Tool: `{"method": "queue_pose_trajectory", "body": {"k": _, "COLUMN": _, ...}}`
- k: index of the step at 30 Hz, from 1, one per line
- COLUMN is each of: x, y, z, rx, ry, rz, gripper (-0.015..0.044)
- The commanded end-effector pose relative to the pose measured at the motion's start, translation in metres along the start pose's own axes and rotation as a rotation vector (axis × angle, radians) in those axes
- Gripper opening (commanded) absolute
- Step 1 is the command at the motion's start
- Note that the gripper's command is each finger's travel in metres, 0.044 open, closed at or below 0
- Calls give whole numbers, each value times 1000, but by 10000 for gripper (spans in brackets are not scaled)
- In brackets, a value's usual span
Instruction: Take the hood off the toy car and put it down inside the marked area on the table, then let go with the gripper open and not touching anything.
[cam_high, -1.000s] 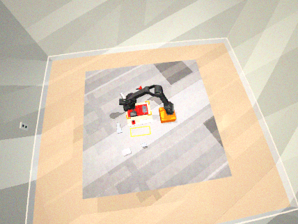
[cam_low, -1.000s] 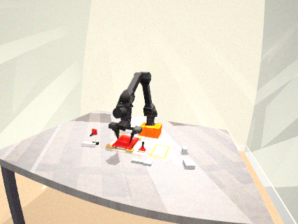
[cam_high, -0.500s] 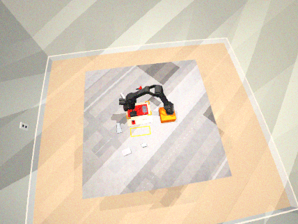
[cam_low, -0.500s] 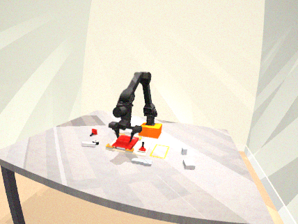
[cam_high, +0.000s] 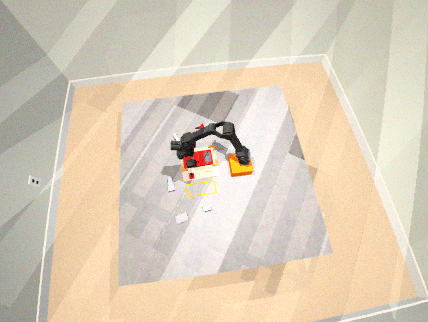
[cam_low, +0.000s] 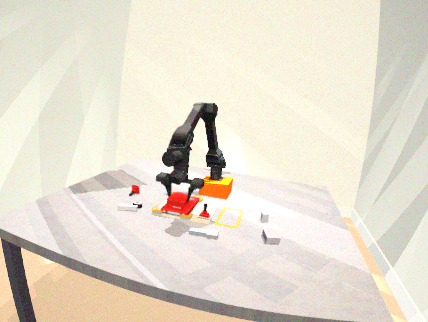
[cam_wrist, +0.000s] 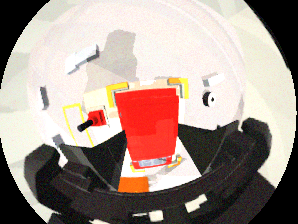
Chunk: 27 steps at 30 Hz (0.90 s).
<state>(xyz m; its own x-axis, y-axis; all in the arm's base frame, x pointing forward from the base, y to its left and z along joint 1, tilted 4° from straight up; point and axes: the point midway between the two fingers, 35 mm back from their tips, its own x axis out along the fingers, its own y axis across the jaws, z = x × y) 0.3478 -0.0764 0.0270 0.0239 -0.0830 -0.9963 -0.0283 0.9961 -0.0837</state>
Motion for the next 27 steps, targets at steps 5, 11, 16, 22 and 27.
{"method": "queue_pose_trajectory", "body": {"k": 5, "x": -6, "y": 0, "z": 0, "rx": 3, "ry": 0, "rz": -1, "gripper": 0}}
{"method": "queue_pose_trajectory", "body": {"k": 11, "x": -9, "y": 0, "z": 0, "rx": 3, "ry": 0, "rz": -1, "gripper": 0}}
{"method": "queue_pose_trajectory", "body": {"k": 16, "x": -13, "y": 0, "z": 0, "rx": 3, "ry": 0, "rz": 0, "gripper": 0}}
{"method": "queue_pose_trajectory", "body": {"k": 22, "x": -35, "y": 0, "z": 1, "rx": 3, "ry": 0, "rz": 0, "gripper": 0}}
{"method": "queue_pose_trajectory", "body": {"k": 27, "x": -58, "y": 0, "z": 0, "rx": 3, "ry": -1, "rz": 0, "gripper": 0}}
